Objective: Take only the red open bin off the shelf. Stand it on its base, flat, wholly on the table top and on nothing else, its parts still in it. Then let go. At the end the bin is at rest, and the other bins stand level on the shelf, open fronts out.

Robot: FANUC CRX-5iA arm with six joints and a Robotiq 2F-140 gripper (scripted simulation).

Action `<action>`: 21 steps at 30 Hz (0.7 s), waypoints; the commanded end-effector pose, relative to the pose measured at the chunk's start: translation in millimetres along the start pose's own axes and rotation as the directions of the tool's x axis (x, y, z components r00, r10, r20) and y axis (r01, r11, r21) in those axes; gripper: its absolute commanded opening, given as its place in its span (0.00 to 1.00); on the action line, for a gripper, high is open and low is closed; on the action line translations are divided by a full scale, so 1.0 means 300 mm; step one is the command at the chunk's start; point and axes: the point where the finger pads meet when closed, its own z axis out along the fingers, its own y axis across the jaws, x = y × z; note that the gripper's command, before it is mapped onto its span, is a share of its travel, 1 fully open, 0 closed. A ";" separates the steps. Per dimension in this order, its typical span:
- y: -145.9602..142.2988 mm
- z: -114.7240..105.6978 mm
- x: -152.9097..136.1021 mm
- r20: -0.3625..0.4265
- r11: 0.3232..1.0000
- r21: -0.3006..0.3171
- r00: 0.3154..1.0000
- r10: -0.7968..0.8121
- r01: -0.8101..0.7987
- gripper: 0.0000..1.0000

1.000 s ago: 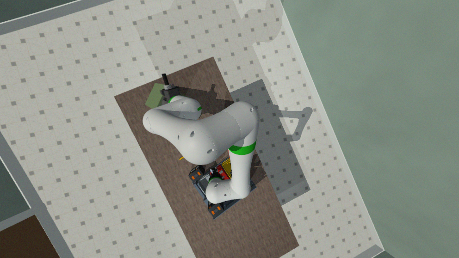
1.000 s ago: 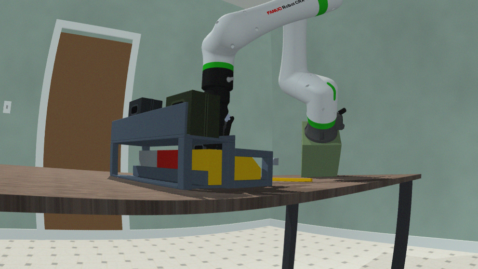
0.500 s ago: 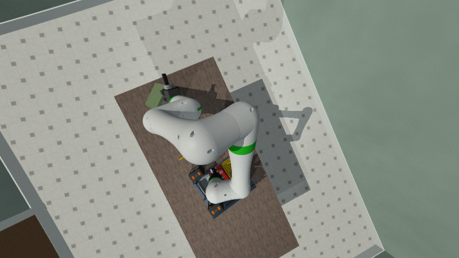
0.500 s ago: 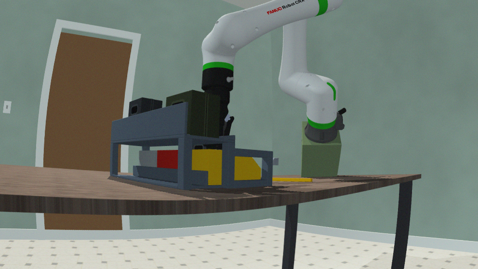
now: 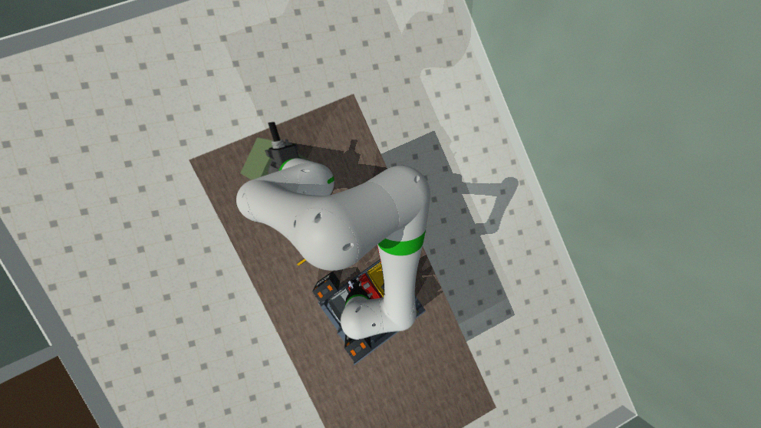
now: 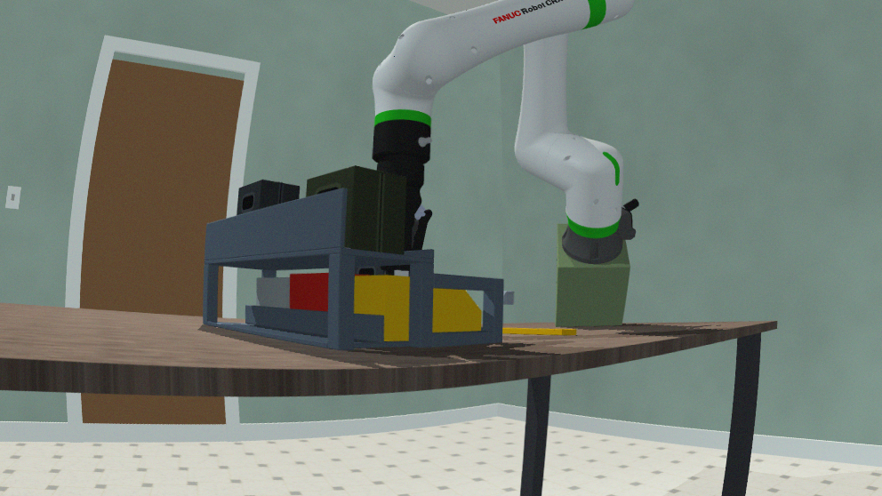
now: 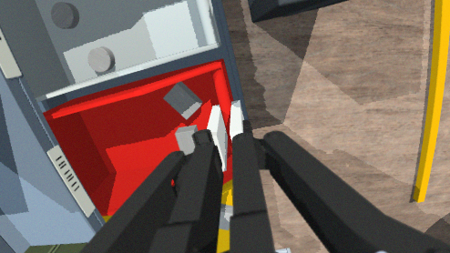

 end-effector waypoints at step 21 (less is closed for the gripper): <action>-0.001 -0.027 0.001 0.000 1.000 0.000 1.000 0.000 0.000 0.00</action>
